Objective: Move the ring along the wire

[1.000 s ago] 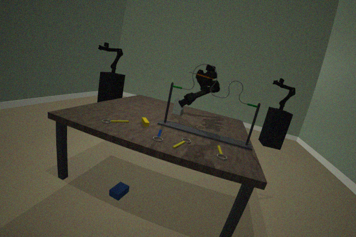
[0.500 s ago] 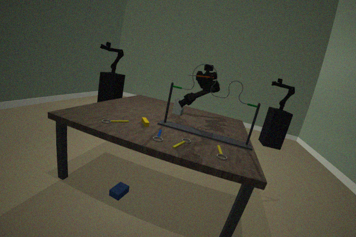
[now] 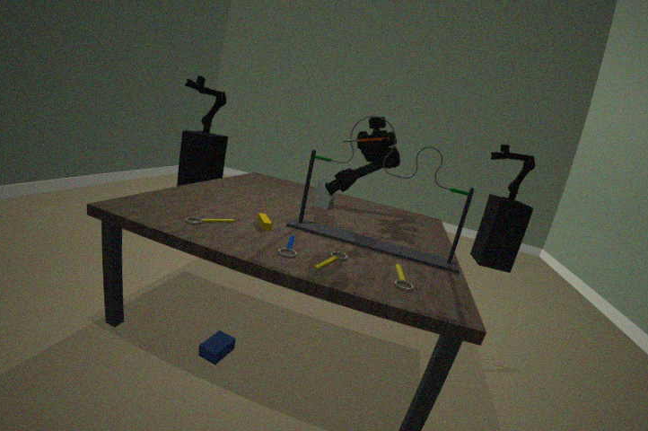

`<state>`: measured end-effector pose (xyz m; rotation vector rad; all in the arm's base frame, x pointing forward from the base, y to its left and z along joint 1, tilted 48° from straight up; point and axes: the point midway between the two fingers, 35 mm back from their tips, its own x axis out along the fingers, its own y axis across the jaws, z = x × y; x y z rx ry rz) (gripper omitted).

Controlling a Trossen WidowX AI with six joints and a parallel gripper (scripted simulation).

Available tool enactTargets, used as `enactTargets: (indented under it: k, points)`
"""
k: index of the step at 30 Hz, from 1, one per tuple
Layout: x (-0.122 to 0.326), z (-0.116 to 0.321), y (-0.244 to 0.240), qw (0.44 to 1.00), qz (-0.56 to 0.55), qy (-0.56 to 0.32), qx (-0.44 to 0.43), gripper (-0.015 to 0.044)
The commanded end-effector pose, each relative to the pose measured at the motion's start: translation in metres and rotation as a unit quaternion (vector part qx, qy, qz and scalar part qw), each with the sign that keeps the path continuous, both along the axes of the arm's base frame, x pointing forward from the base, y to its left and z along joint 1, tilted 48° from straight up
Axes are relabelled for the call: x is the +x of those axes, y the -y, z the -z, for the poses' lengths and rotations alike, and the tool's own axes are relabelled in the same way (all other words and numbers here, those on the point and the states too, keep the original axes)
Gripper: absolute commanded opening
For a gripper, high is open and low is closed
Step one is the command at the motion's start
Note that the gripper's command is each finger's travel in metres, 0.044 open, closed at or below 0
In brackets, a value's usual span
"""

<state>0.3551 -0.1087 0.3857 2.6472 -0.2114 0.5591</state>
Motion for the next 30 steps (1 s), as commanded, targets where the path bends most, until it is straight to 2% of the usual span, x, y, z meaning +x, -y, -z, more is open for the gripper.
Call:
enactTargets:
  k: [1,18,30]
  points:
    - [-0.001,-0.001,0.001,1.0,0.001,0.004,0.024,-0.015]
    - [0.0,-0.001,-0.003,0.997,0.0,0.011,0.078,-0.015]
    - [0.002,0.005,-0.025,0.999,0.001,0.007,0.032,-0.015]
